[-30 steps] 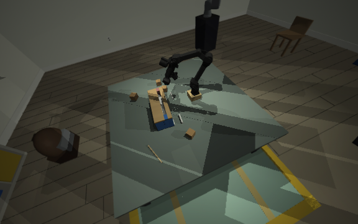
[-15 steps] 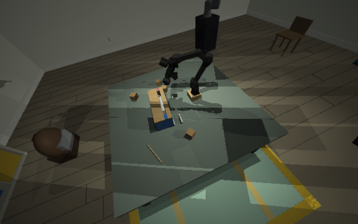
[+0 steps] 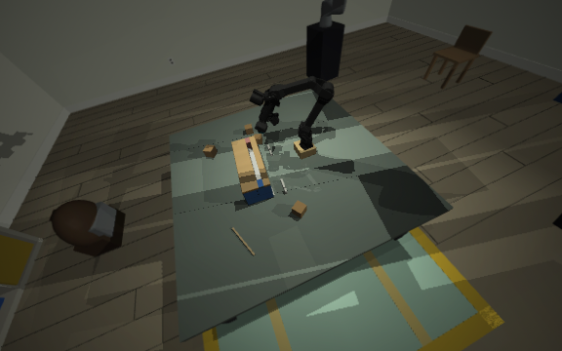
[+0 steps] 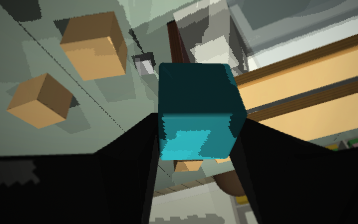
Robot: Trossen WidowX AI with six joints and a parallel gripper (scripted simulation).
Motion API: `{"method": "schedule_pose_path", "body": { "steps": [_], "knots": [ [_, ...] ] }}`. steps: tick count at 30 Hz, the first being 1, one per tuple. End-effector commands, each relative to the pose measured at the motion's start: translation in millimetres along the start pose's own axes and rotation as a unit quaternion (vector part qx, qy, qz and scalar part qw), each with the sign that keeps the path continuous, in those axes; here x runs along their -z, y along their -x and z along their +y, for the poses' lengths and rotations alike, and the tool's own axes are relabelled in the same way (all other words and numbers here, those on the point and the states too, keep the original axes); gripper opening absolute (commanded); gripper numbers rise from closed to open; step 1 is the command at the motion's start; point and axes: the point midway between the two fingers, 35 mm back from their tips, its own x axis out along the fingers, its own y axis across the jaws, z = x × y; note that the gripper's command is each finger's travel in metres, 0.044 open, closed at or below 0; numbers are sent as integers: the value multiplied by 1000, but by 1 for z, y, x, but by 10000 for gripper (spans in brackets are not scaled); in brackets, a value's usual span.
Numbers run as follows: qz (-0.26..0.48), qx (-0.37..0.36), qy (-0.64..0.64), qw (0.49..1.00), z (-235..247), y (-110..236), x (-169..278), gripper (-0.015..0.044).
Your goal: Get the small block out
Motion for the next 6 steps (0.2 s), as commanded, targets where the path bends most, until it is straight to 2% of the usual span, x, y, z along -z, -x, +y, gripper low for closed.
{"method": "schedule_pose_path", "body": {
  "steps": [1, 6],
  "knots": [
    [2, -2, -3, 1000, 0, 1, 0, 0],
    [2, -2, -3, 1000, 0, 1, 0, 0]
  ]
}}
